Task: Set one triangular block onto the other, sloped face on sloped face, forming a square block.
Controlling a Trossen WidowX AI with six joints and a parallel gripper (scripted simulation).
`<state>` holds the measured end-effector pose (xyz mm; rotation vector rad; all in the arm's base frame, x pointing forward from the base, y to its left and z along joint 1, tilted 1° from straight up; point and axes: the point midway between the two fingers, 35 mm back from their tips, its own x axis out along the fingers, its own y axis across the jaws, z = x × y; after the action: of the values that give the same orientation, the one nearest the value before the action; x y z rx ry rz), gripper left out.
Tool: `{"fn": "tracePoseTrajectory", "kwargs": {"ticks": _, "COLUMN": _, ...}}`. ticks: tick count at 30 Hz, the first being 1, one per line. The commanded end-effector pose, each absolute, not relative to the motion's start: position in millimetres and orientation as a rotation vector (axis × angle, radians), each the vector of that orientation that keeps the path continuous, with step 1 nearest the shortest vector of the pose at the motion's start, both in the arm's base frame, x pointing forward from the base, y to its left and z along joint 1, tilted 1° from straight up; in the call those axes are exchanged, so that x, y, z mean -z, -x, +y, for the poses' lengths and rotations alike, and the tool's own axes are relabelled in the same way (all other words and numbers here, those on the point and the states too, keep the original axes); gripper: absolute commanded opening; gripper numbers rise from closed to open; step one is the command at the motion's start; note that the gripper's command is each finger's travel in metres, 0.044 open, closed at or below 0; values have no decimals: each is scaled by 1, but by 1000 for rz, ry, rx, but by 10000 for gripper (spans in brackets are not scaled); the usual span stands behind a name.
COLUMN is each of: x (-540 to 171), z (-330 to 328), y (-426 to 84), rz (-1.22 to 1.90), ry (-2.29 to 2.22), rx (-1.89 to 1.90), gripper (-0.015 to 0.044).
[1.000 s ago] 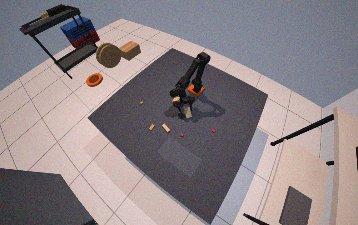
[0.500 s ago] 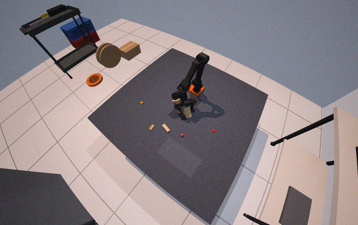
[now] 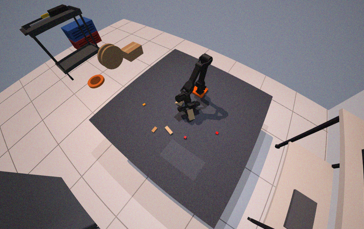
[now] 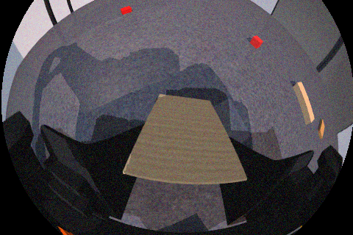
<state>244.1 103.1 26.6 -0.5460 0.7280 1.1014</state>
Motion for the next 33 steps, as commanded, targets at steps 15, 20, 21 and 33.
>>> {"fn": "tracePoseTrajectory", "kwargs": {"ticks": 15, "x": -30, "z": 103, "y": -244, "rz": 728, "ry": 546, "rx": -1101, "gripper": 0}}
{"fn": "tracePoseTrajectory", "kwargs": {"ticks": 20, "x": -30, "z": 103, "y": -244, "rz": 728, "ry": 546, "rx": -1101, "gripper": 0}}
{"fn": "tracePoseTrajectory", "kwargs": {"ticks": 21, "x": -30, "z": 103, "y": -244, "rz": 728, "ry": 546, "rx": -1101, "gripper": 0}}
{"fn": "tracePoseTrajectory", "kwargs": {"ticks": 33, "x": -30, "z": 103, "y": -244, "rz": 728, "ry": 546, "rx": -1101, "gripper": 0}}
